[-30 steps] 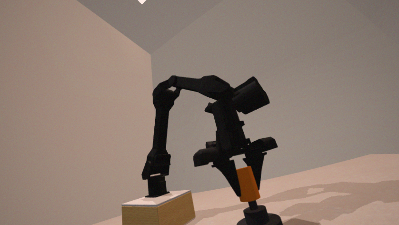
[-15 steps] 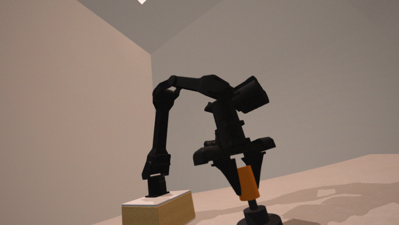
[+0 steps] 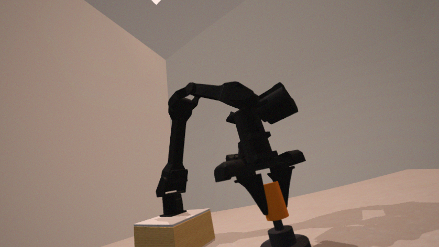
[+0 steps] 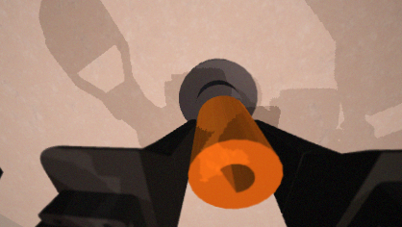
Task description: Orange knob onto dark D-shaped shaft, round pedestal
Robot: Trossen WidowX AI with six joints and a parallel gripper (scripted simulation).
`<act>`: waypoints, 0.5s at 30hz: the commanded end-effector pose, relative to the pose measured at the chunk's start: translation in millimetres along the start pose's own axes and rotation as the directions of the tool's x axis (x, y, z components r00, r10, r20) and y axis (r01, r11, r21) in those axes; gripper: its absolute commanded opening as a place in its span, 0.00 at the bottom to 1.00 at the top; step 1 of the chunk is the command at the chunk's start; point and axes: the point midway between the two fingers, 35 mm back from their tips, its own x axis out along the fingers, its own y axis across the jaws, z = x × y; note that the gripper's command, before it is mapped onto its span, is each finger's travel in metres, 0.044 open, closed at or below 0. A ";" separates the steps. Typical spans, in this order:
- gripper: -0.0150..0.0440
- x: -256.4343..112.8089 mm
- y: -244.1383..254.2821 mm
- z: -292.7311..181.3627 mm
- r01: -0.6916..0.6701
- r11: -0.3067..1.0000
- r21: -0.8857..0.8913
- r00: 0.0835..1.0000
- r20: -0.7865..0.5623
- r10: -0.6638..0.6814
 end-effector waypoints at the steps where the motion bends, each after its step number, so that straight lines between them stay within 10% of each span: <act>1: 0.25 1.2 -0.2 -0.6 0.000 1.000 -0.006 1.000 -0.003 0.000; 15: 0.25 -2.5 2.4 3.8 0.000 1.000 -0.032 1.000 -0.003 0.000</act>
